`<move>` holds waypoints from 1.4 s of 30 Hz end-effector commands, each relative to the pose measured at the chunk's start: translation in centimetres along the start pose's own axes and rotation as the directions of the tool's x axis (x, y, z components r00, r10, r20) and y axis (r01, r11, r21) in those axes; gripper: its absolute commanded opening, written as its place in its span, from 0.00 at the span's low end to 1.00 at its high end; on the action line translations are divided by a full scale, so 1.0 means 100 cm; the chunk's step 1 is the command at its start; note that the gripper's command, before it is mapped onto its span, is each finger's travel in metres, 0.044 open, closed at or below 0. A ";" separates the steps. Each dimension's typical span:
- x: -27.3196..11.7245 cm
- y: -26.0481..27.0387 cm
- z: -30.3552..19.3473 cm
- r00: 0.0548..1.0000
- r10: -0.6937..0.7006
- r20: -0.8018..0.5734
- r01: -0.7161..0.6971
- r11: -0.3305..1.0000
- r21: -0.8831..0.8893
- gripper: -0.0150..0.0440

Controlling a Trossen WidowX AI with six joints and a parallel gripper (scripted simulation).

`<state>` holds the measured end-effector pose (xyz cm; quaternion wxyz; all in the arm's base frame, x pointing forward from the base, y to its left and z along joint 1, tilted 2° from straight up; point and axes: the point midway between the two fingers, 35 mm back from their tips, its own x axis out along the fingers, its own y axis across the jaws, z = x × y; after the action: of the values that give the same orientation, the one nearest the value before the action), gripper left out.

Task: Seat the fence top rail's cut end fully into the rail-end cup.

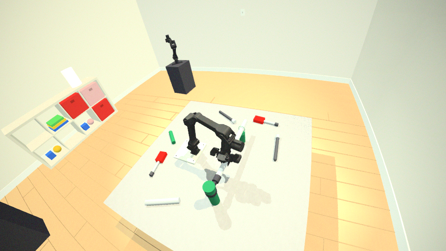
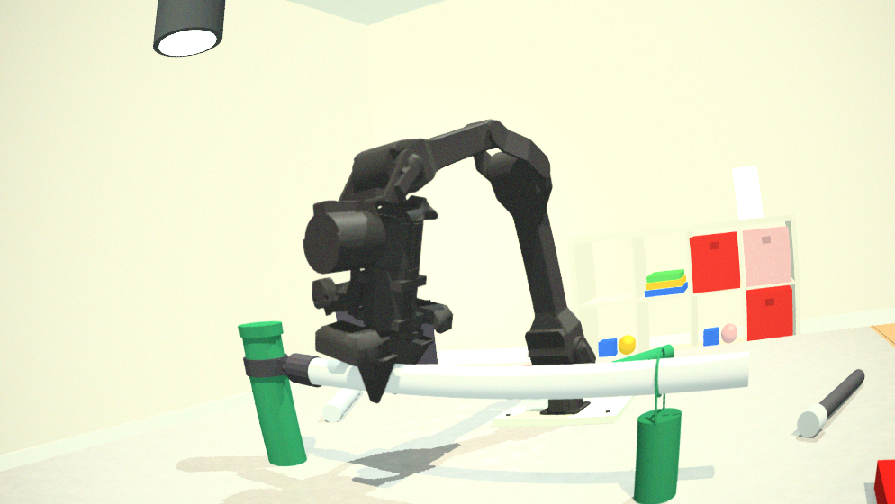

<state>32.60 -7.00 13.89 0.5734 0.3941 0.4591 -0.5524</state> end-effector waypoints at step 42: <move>-0.084 -0.004 -0.028 0.998 0.061 0.006 -0.061 0.997 -0.036 1.00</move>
<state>32.26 -2.02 21.23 0.5975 0.3986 0.4532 -0.5279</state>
